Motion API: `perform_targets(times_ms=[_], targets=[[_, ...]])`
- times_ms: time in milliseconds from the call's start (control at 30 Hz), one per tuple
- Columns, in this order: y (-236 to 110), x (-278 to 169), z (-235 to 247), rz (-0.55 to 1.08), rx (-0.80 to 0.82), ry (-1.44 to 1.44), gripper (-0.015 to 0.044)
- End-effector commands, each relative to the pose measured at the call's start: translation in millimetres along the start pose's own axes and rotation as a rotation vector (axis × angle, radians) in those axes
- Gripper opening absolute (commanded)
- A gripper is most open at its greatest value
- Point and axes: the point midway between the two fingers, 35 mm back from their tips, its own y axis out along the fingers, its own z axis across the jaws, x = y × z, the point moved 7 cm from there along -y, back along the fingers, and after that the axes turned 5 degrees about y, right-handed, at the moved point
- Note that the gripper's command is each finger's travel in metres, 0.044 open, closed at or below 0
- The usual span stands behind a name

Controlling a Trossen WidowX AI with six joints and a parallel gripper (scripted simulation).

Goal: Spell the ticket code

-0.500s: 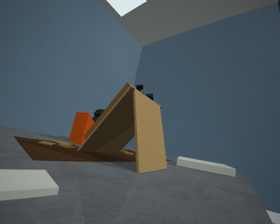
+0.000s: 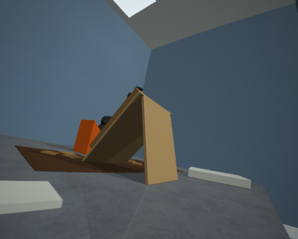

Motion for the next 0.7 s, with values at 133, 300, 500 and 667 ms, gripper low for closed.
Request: perform_targets(times_ms=[133,300,500,667], targets=[[49.0,105.6,2.0,-0.401,-0.126,0.402,0.0440],[47.0,137.4,-13.5,-0.558,-0.198,0.545,0.0440],[46.2,187.8,-27.4,-0.766,-0.214,0.711,0.0440],[29.0,251.0,-50.1,-1.056,-0.199,0.909,0.0440]])
